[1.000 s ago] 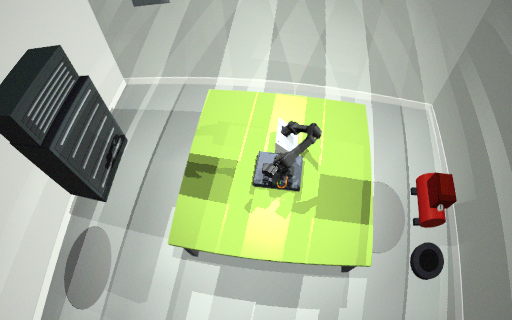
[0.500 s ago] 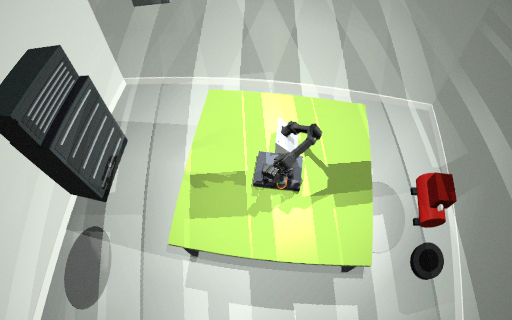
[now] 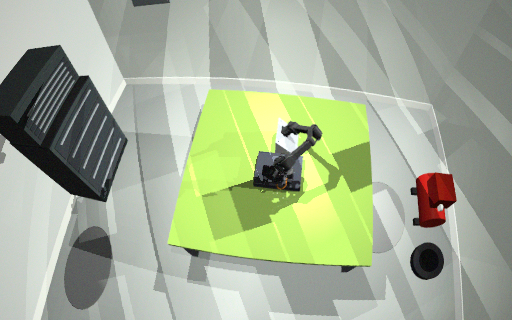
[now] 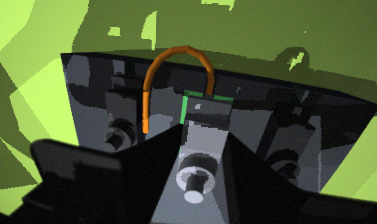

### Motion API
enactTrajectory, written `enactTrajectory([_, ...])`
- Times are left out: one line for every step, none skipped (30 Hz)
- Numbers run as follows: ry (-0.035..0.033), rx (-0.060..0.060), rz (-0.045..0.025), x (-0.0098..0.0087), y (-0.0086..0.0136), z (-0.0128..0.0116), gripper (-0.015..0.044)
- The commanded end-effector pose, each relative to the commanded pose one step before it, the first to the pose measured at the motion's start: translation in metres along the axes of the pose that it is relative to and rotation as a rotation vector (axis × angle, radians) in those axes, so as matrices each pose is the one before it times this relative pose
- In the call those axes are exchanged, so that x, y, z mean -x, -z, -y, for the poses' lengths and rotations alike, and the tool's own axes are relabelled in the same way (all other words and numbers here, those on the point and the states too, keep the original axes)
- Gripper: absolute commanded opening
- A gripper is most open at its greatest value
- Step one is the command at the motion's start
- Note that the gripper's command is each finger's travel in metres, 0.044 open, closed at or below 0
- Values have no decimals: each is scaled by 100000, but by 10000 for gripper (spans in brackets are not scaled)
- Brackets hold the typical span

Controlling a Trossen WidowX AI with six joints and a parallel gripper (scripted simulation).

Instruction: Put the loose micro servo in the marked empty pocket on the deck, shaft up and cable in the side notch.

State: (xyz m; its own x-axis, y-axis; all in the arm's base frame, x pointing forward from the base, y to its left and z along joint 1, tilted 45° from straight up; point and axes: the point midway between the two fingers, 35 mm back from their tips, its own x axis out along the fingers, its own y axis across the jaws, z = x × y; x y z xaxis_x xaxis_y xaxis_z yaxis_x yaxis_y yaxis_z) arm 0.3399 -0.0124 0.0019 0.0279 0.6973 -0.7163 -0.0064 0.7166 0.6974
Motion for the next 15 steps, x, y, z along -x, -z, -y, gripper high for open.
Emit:
enactTrajectory([-321,-386,90,-367,57,-18,0])
enactTrajectory([-5,1,1,-102,0,-1,0])
enactTrajectory([-4,0,0,-74,0,-1,0])
enactTrajectory([-3,0,0,-61,0,-1,0])
enactTrajectory([-4,0,0,-76,0,-1,0])
enactTrajectory([-4,0,1,-88,0,-1,0])
enactTrajectory([-5,1,1,-102,0,-1,0])
enactTrajectory([-4,0,0,-74,0,-1,0])
enactTrajectory([-3,0,0,-61,0,-1,0])
enactTrajectory([-4,0,0,-76,0,-1,0])
enactTrajectory([-4,0,1,-88,0,-1,0])
enactTrajectory([-5,0,1,-102,0,-1,0])
enactTrajectory([-4,0,0,-74,0,-1,0])
enactTrajectory([-3,0,0,-61,0,-1,0])
enactTrajectory([-4,0,0,-76,0,-1,0])
